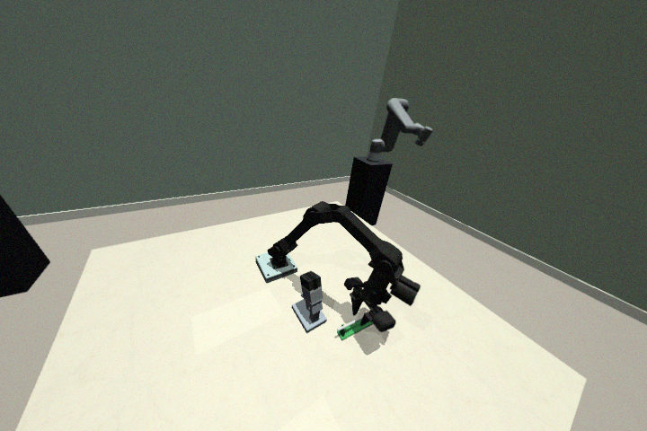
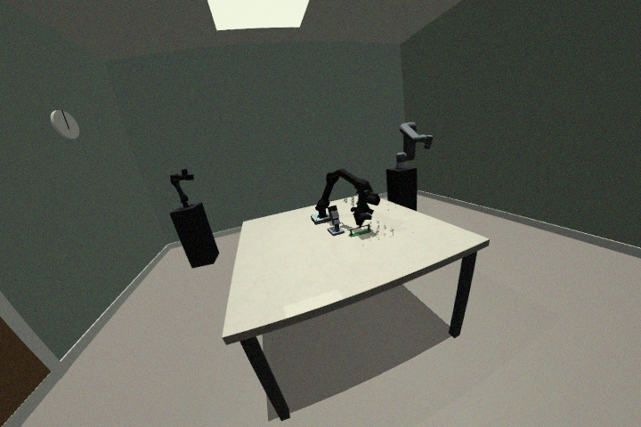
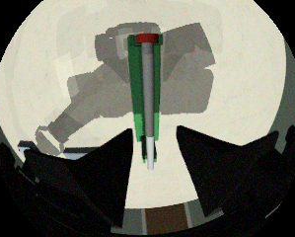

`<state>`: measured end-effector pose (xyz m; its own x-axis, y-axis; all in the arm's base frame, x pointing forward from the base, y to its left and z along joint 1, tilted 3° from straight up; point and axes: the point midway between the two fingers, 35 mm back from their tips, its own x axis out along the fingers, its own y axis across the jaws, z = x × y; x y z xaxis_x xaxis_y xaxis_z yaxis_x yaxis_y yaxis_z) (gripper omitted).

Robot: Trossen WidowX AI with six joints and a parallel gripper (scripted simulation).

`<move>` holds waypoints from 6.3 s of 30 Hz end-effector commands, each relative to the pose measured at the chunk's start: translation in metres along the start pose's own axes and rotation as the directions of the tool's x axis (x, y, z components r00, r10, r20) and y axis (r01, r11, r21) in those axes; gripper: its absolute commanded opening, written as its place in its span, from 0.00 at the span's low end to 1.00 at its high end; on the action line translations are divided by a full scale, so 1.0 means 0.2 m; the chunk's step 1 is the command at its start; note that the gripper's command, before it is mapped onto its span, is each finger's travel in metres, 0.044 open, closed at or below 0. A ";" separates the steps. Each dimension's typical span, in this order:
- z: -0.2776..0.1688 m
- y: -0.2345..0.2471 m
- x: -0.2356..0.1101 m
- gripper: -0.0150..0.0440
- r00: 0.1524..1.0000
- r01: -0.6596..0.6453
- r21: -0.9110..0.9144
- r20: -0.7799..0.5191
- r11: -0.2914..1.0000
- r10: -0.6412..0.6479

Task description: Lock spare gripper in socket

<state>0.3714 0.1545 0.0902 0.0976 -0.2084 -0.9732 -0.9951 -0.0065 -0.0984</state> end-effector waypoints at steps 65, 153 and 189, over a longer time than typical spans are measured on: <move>0.03 0.01 0.13 0.25 1.000 -0.010 -0.010 -0.011 1.000 0.010; -0.03 0.54 0.04 0.25 1.000 -0.001 -0.100 0.001 0.995 0.001; -0.13 0.52 0.06 0.25 1.000 0.000 -0.100 0.002 0.995 0.001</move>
<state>0.2675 0.1282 0.0742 0.0955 -0.2085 -0.9734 -0.9920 -0.1005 -0.0758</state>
